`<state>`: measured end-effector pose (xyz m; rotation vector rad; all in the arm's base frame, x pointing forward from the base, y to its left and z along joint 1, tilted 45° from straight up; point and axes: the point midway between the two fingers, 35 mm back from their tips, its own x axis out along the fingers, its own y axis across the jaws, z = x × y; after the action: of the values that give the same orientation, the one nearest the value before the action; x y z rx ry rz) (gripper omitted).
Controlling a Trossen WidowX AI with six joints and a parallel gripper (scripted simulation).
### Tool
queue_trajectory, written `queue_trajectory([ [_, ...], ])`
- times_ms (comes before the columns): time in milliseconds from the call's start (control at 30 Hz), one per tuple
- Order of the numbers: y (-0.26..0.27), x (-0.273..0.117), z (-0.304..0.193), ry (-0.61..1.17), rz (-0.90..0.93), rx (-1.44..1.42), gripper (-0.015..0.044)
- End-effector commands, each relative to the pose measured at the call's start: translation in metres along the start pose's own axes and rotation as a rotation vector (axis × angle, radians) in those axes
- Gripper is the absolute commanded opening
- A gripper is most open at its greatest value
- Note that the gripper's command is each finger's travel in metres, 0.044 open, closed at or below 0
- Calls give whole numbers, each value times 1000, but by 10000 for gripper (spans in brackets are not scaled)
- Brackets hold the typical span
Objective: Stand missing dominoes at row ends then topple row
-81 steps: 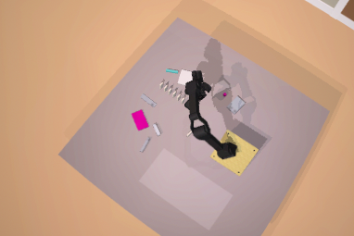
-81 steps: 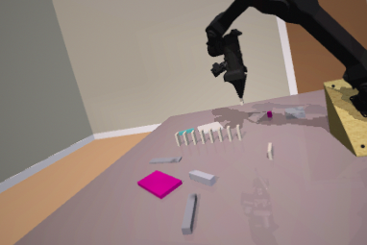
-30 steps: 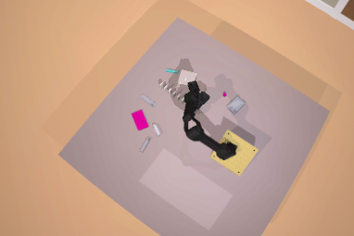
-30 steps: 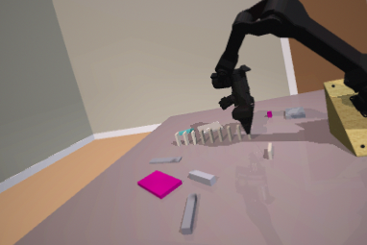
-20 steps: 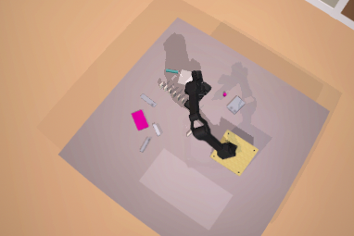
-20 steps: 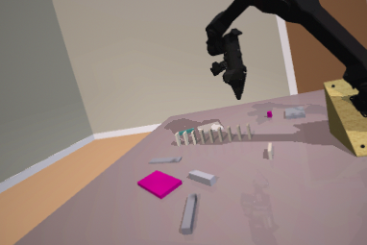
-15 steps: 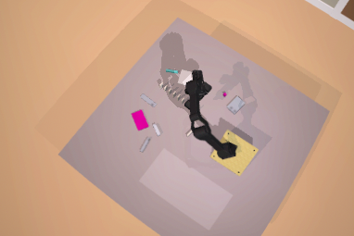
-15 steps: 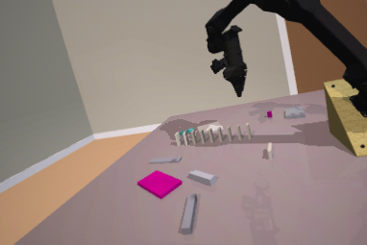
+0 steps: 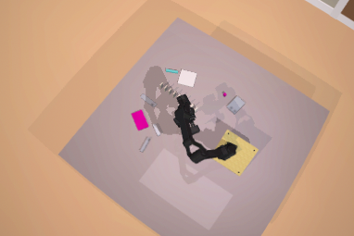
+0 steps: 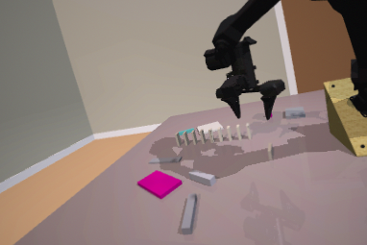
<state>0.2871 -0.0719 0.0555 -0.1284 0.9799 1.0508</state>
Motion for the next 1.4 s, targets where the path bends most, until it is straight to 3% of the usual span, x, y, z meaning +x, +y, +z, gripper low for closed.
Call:
queue_trajectory([
  [0, 44, 23, 16, -23, 10, -398, 440],
  [333, 44, 24, 16, -22, 10, -398, 440],
  [633, 45, 87, 17, -25, 11, -399, 440],
  [1267, 43, 103, 18, -26, 11, -399, 440],
  [1367, 43, 103, 18, -26, 11, -399, 361],
])
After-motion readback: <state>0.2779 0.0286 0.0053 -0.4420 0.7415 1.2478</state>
